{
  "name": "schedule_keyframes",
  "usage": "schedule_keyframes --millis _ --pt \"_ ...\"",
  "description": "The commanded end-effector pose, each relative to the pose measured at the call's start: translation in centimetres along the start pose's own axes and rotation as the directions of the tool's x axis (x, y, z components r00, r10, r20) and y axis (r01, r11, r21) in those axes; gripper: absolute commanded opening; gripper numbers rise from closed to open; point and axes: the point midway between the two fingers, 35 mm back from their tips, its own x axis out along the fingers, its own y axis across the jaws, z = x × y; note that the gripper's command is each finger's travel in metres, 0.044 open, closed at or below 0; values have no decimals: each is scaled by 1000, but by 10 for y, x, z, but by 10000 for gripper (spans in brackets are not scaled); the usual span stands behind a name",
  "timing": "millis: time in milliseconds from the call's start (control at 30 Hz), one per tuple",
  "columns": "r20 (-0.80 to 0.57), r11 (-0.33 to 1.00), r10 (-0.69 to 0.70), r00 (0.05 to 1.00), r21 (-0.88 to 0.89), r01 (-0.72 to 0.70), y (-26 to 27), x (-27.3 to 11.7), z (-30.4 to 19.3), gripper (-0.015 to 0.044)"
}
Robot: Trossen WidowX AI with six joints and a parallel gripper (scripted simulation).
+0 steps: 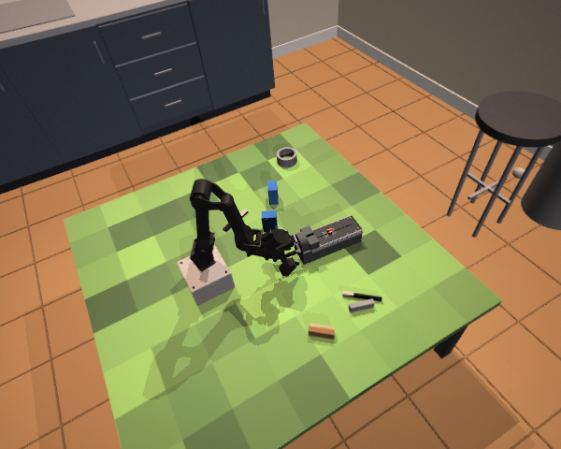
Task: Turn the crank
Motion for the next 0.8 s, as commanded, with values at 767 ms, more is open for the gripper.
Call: schedule_keyframes --millis 767 --pt "1 1000 -1 1000 0 1 -2 -40 45 440"
